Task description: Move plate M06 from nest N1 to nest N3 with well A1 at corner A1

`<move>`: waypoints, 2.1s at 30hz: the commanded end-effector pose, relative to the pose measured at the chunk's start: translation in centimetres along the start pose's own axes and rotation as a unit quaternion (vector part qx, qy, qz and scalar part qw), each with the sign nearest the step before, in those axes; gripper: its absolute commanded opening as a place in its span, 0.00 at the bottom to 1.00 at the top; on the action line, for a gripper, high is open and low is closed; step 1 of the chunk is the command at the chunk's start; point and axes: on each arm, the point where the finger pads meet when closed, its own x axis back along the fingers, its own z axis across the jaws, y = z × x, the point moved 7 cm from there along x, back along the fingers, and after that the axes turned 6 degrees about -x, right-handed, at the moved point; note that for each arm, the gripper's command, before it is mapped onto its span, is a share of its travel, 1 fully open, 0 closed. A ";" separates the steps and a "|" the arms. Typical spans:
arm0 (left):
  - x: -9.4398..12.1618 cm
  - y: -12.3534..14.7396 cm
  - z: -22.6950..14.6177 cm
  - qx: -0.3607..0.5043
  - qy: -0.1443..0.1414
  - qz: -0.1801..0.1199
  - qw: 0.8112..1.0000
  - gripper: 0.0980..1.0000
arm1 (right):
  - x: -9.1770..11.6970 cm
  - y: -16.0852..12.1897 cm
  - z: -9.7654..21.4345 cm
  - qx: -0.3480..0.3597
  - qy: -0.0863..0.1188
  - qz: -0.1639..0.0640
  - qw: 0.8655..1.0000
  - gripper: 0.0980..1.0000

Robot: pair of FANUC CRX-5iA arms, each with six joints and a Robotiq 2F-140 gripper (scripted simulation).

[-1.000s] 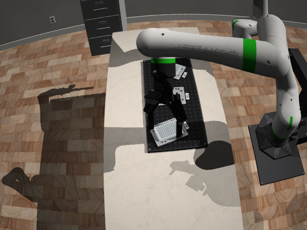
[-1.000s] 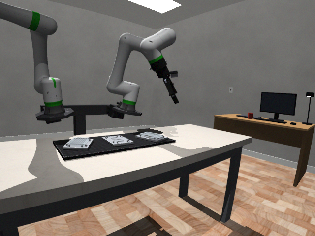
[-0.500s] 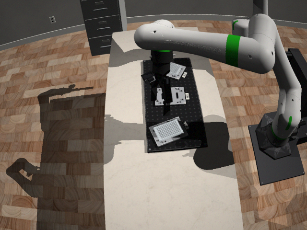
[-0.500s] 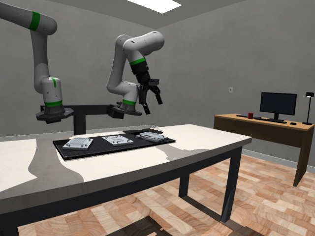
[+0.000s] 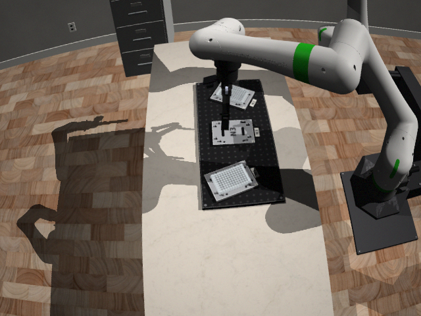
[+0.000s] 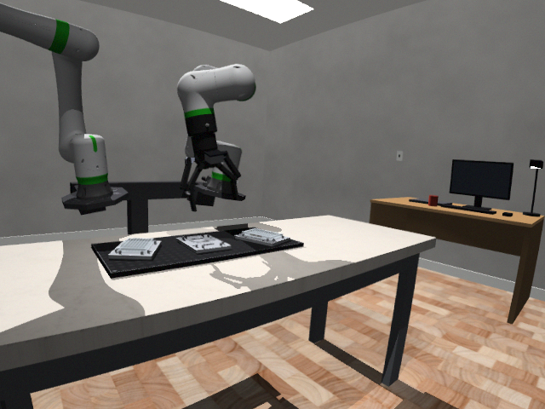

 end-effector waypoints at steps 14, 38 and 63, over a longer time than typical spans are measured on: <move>-0.3 4.0 21.5 -0.200 0.108 0.004 0.974 1.00 | 0.1 0.0 0.0 0.000 0.000 0.001 1.000 1.00; -0.3 4.1 22.3 -0.200 0.108 0.004 0.974 1.00 | 0.1 0.0 0.0 0.000 0.000 0.001 1.000 1.00; -0.3 4.1 22.3 -0.200 0.108 0.004 0.974 1.00 | 0.1 0.0 0.0 0.000 0.000 0.001 1.000 1.00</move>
